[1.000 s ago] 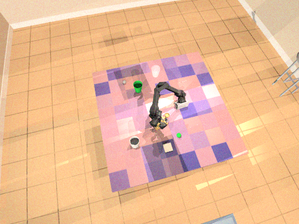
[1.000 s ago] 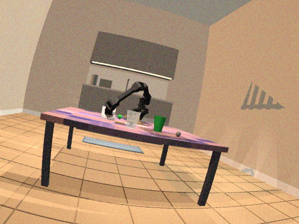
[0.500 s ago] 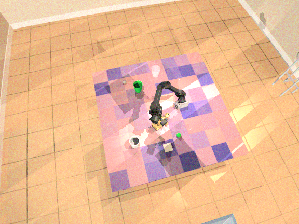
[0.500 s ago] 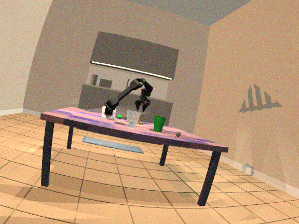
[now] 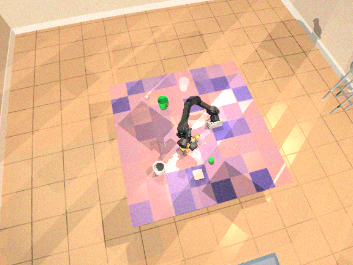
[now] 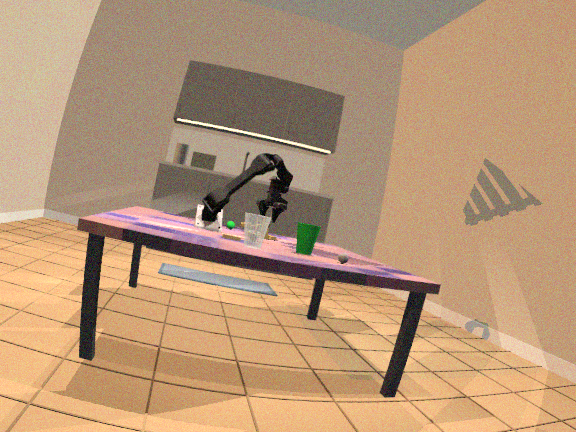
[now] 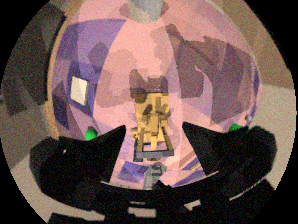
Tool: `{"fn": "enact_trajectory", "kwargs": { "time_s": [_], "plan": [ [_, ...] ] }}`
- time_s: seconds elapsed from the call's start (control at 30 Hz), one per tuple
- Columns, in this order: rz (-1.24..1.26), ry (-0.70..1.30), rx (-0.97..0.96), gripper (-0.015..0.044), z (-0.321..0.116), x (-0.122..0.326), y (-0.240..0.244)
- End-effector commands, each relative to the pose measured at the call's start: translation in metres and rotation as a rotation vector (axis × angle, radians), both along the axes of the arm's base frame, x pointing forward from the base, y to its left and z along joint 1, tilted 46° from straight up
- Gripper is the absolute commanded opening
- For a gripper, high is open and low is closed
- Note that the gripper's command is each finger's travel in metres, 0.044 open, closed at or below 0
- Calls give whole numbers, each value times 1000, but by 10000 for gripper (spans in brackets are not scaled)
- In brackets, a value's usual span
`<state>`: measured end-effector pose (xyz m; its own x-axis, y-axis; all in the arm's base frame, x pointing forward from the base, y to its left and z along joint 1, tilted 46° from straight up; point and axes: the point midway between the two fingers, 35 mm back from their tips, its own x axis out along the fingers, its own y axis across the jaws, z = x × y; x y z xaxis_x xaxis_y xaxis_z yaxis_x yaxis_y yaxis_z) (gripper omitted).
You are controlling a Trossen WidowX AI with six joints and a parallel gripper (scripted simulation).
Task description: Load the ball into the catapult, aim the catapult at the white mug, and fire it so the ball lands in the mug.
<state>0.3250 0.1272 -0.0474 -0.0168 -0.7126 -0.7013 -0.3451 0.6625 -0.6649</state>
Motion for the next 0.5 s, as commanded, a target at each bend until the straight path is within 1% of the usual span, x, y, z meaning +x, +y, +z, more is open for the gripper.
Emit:
{"fn": "enact_trajectory", "kwargs": {
  "time_s": [0.0, 0.47],
  "plan": [
    [10, -6, 2, 440, -4, 1, -3],
    [10, -7, 2, 440, -20, 2, -18]
  ]
}}
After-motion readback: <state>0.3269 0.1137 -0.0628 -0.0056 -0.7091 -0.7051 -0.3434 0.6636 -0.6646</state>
